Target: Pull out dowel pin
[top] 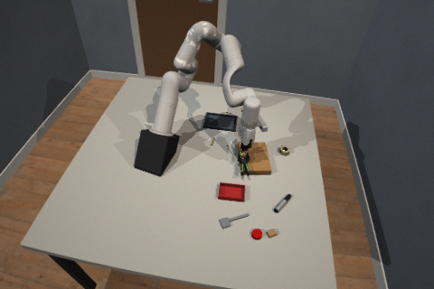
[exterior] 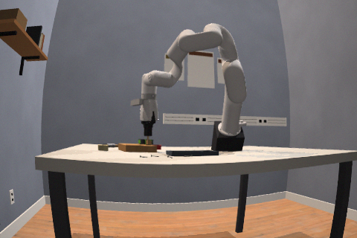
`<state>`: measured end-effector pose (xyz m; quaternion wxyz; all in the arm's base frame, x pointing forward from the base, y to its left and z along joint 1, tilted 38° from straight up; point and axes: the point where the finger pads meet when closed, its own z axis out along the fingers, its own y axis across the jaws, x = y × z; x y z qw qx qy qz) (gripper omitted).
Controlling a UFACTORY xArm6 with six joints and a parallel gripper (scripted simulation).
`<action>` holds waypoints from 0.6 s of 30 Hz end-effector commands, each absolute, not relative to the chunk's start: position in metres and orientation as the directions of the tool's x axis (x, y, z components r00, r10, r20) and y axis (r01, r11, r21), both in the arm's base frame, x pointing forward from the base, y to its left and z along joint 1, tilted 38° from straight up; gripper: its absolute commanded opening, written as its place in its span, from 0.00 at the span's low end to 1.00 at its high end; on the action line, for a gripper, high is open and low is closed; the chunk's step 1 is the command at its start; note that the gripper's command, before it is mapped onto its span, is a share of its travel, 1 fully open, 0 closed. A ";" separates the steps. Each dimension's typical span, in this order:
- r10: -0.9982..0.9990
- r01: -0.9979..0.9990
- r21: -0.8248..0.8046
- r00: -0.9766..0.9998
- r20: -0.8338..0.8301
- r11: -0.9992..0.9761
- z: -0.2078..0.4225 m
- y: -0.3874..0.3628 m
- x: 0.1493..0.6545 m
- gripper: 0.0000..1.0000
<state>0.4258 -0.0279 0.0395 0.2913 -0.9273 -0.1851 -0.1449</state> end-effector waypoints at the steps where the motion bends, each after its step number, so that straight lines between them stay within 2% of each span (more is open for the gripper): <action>1: 0.253 0.422 -0.487 0.892 0.375 -0.765 0.040 -0.029 0.427 0.00; 18: 0.232 0.397 -0.498 0.903 0.361 -0.771 0.040 -0.029 0.427 0.00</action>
